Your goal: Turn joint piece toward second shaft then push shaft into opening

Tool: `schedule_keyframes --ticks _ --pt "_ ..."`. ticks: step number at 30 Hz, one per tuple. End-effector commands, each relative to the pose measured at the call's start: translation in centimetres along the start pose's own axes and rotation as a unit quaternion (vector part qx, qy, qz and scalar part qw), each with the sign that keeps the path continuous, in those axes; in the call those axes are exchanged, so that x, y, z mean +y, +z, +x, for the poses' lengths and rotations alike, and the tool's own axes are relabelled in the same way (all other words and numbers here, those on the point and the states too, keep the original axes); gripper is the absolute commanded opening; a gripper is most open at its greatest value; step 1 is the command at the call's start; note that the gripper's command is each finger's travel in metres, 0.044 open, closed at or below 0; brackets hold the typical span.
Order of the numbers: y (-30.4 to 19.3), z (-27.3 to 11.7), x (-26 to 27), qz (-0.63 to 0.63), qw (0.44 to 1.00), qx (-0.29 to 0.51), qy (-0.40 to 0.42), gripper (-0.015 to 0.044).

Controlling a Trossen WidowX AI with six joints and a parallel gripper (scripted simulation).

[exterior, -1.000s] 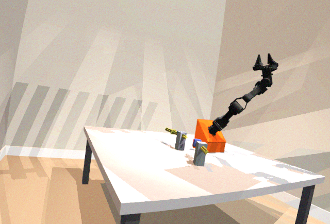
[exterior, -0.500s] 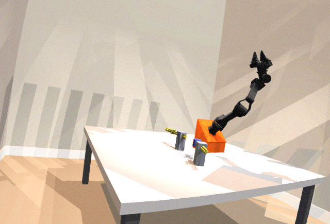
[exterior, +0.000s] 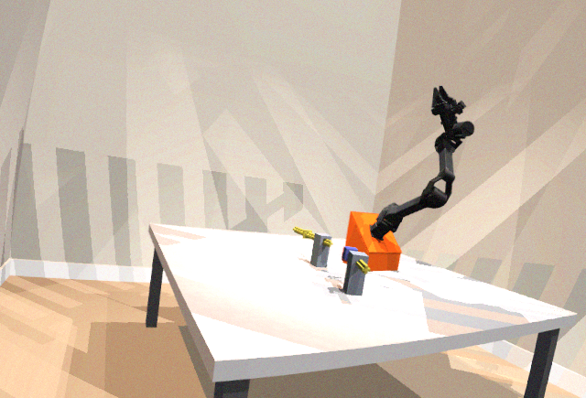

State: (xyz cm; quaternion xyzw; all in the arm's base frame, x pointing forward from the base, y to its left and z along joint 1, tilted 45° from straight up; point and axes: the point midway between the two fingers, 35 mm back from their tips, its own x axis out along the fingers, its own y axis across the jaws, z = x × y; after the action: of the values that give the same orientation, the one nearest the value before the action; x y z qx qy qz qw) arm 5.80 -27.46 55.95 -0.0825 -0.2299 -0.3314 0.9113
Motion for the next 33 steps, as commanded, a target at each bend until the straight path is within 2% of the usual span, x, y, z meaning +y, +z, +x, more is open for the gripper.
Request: schedule_keyframes --ticks 1,15,33 --pt "-2.4 1.0 -0.1 0.035 0.999 0.020 0.009 0.0440" --pt "-11.8 5.1 3.1 0.160 0.977 0.129 0.061 0.0440" --pt "-22.4 6.7 12.3 0.239 0.921 0.272 0.146 0.0440"
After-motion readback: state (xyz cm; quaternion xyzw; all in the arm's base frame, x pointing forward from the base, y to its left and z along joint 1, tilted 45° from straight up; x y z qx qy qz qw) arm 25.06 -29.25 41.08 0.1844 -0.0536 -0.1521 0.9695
